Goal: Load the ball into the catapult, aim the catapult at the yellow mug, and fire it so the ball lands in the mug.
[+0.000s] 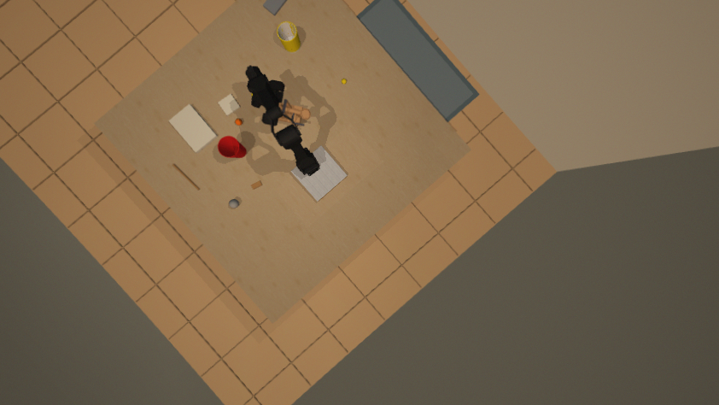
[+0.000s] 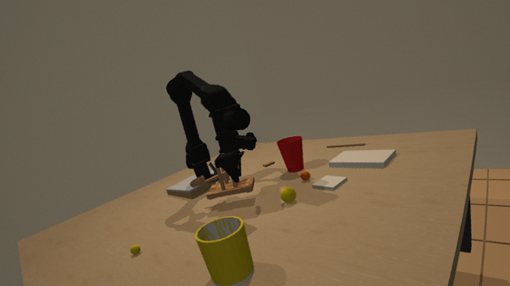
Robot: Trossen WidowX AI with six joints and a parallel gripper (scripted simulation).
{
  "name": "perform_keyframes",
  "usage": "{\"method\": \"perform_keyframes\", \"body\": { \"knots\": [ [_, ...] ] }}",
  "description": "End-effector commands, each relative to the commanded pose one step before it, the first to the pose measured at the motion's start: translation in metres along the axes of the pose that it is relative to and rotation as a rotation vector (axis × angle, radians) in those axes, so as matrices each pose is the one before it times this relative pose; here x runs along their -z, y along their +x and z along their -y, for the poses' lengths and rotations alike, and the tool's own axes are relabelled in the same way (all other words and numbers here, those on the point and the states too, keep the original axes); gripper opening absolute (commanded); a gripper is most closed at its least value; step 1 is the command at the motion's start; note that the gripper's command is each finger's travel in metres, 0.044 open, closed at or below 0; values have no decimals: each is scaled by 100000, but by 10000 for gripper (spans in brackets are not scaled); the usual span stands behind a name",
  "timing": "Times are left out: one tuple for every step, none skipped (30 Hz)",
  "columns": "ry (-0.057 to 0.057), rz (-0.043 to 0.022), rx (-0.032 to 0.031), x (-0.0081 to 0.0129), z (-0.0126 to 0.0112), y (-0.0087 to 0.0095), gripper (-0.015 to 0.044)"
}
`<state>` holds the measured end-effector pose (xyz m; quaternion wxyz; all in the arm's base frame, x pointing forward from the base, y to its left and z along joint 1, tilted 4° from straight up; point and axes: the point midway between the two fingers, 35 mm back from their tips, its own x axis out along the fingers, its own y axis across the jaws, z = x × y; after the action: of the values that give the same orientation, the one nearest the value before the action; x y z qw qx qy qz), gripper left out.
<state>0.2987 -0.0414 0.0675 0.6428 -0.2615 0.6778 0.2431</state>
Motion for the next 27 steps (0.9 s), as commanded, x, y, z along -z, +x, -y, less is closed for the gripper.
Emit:
{"method": "perform_keyframes", "body": {
  "knots": [
    [13301,369,1743,2140,2370,-501,0],
    [3489,-116,62,553,663,13,0],
    [3489,-121,63,551,669,15,0],
    [2880,-102,58,439,628,12,0],
    [2914,-107,59,445,640,14,0],
    [2771,-105,56,422,613,15,0],
    [1944,-76,50,298,563,10,0],
    [1275,-52,33,196,371,8,0],
    [425,-17,11,65,124,3,0],
    [10,0,10,-10,119,-2,0],
    [7,0,7,-6,81,-1,0],
    [0,0,0,0,0,0,0],
    [0,0,0,-2,2,27,0],
    [0,0,1,-6,7,82,0],
    [0,0,1,-8,9,109,0],
    [1,0,1,-10,13,158,0],
    [1,0,1,-10,13,165,0],
    [1,0,1,-10,12,166,0],
    [1,0,1,-9,11,166,0],
    [1,0,1,-8,11,166,0],
    [1,0,1,-7,10,166,0],
    [1,0,1,-7,9,166,0],
    [1,-1,1,-6,9,165,0],
    [1,-1,1,-5,8,165,0],
    [1,-1,1,-5,7,165,0],
    [1,-1,1,-4,6,165,0],
    [1,-1,1,-3,6,165,0]
  ]
}}
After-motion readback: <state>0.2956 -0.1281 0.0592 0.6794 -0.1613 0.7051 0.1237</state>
